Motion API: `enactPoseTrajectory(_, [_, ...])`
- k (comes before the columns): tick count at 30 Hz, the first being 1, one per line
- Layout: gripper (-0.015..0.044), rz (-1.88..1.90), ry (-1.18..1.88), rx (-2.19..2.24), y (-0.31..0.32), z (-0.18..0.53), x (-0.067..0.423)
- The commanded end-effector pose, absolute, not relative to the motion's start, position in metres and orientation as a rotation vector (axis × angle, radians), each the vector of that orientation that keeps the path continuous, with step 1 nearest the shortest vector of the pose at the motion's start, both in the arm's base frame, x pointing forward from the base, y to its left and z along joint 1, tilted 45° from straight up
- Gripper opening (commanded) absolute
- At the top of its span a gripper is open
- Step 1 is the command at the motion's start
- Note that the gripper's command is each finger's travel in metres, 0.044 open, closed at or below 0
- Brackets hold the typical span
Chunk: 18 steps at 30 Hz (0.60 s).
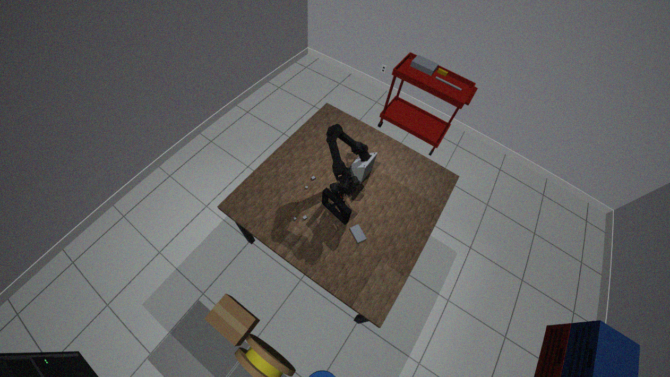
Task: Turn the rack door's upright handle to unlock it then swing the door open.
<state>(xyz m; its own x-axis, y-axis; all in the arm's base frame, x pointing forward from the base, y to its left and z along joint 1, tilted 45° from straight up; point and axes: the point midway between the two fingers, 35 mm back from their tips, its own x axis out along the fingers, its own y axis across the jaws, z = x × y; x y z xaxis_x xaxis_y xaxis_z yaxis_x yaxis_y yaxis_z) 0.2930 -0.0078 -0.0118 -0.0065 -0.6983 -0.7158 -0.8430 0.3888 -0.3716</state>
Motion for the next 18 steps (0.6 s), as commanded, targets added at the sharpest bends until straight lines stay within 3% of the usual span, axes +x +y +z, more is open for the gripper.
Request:
enactPoseTrajectory(1, [0.0027,0.121,1.725,-1.291,-0.004,-0.016,0.290])
enactPoseTrajectory(18, [0.0027,-0.087,1.682,-1.110,0.015,-0.034,0.269])
